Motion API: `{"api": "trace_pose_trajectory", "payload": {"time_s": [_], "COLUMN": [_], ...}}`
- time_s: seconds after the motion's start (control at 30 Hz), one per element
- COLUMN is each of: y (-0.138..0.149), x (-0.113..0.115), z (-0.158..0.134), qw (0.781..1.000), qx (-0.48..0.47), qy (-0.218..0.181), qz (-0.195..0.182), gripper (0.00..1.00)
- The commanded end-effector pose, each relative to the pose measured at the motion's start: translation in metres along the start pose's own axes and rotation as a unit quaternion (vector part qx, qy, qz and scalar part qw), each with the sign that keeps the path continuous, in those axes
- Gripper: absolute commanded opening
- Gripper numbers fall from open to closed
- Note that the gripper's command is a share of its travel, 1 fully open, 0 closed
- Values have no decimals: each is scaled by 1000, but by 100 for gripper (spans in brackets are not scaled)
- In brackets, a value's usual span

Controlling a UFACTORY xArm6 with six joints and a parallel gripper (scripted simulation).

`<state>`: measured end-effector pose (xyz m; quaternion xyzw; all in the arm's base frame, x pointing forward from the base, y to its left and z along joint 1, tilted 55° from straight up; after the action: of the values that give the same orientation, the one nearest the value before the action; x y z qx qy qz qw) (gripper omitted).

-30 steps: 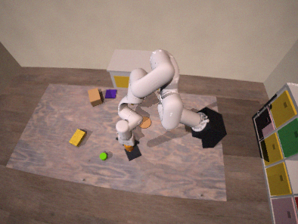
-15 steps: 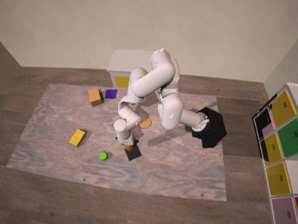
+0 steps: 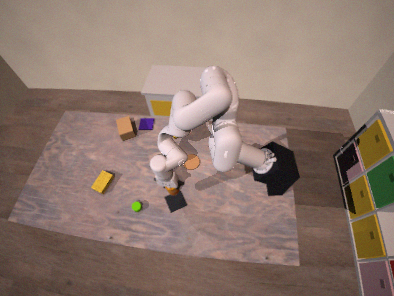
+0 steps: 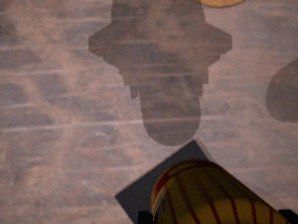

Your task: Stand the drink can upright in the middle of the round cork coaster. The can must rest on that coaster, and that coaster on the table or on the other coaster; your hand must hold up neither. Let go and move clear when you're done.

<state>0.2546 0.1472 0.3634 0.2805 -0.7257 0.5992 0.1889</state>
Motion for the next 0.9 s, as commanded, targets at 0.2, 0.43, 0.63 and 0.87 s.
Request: {"api": "trace_pose_trajectory", "payload": {"time_s": [0.2,0.43,0.63,0.87], "y": [-6,-9,-10,-8], "x": [-7,-14,-17,-21], "z": [26,53,71,104], "qw": [999,998,997,995], "qx": [1,1,0,-3], "qy": [21,36,42,43], "qz": [-24,-50,-66,-91], "gripper": [0,0,0,0]}}
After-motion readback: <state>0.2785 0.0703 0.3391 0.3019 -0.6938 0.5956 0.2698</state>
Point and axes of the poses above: the point where the finger pads meet when closed, its own x axis back along the fingers, its own y axis across the jaws, z = x × y, the point moved 10 cm from there along x, back along the fingers, and after that the axes turned 7 degrees about -x, right-handed, at the moved point
